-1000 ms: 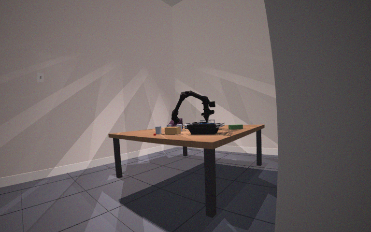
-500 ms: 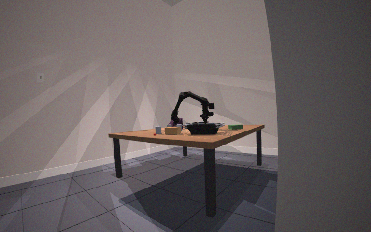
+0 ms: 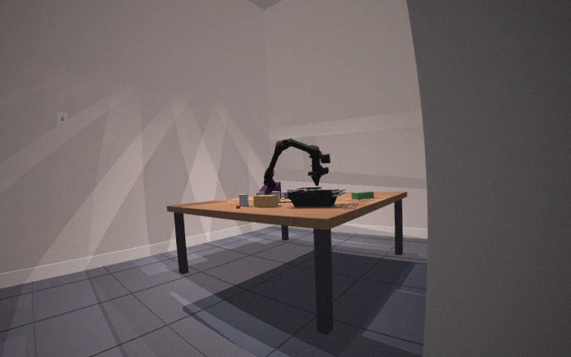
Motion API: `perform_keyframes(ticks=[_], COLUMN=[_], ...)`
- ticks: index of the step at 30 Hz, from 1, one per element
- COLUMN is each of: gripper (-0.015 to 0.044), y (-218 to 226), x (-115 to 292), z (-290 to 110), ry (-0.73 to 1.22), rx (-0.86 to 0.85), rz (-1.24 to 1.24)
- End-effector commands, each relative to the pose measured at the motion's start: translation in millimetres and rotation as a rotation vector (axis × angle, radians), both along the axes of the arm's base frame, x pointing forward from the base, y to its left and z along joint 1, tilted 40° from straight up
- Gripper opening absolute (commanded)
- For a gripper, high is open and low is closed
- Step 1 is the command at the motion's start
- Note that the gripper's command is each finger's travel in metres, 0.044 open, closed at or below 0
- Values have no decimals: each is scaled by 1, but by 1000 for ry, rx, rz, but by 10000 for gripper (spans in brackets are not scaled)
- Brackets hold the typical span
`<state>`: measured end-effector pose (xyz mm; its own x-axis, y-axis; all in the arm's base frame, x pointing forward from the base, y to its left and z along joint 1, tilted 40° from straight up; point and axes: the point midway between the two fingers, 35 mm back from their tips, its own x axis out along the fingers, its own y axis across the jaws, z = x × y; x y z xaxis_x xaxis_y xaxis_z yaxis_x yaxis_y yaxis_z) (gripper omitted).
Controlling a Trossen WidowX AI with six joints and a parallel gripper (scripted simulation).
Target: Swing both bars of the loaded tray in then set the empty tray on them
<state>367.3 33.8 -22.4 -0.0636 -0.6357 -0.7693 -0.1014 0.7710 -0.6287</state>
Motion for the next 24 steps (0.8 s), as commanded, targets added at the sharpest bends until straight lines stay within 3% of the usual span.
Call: perform_keyframes(ticks=[1, 12, 16, 24], gripper=[87, 87, 0, 0], y=[-1, -1, -1, 0], x=[0, 0, 0, 0], z=[-1, -1, -1, 0], ry=[3, 3, 3, 0], rx=[-1, -1, -1, 0], rz=[0, 0, 0, -1])
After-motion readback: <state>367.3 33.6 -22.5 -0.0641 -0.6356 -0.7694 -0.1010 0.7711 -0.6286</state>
